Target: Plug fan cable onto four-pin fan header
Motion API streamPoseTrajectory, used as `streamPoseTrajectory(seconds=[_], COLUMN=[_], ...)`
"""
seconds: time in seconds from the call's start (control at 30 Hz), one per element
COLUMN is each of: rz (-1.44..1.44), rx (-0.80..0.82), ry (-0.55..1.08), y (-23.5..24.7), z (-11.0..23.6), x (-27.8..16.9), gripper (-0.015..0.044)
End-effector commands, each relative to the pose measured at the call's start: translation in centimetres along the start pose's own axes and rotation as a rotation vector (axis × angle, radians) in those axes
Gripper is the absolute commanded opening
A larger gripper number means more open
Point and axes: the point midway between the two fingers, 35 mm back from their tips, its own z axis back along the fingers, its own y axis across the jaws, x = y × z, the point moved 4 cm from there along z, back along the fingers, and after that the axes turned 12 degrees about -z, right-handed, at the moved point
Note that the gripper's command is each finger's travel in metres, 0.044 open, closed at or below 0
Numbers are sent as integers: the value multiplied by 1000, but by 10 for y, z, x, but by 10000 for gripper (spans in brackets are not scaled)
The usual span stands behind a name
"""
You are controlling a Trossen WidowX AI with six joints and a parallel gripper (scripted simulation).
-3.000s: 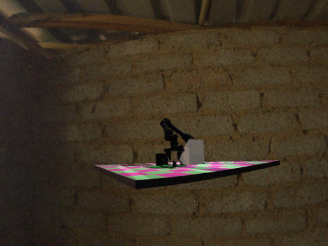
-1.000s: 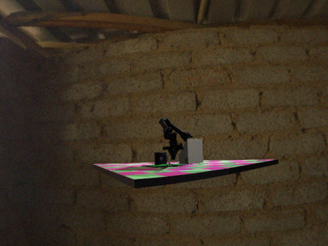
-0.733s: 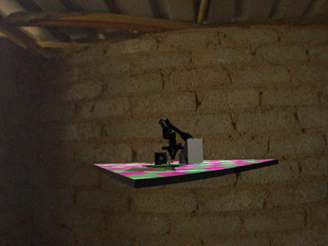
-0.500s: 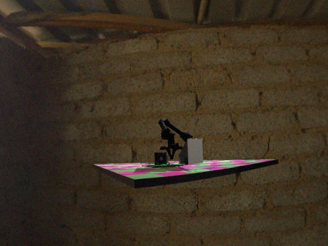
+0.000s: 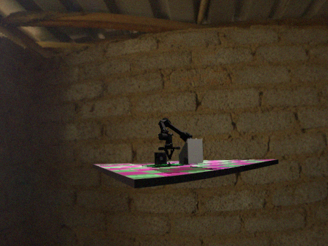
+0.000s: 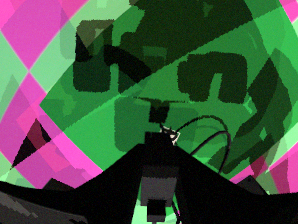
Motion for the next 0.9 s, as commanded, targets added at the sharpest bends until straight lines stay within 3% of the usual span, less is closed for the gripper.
streamPoseTrajectory(seconds=[0.0,0.17,0.87], rz=[-168,-319,-333], rx=[-6,-9,-9], ry=[1,3,3], y=[-10,-18,-20], z=[0,-1,1], x=[-12,-23,-19], gripper=[0,0,0])
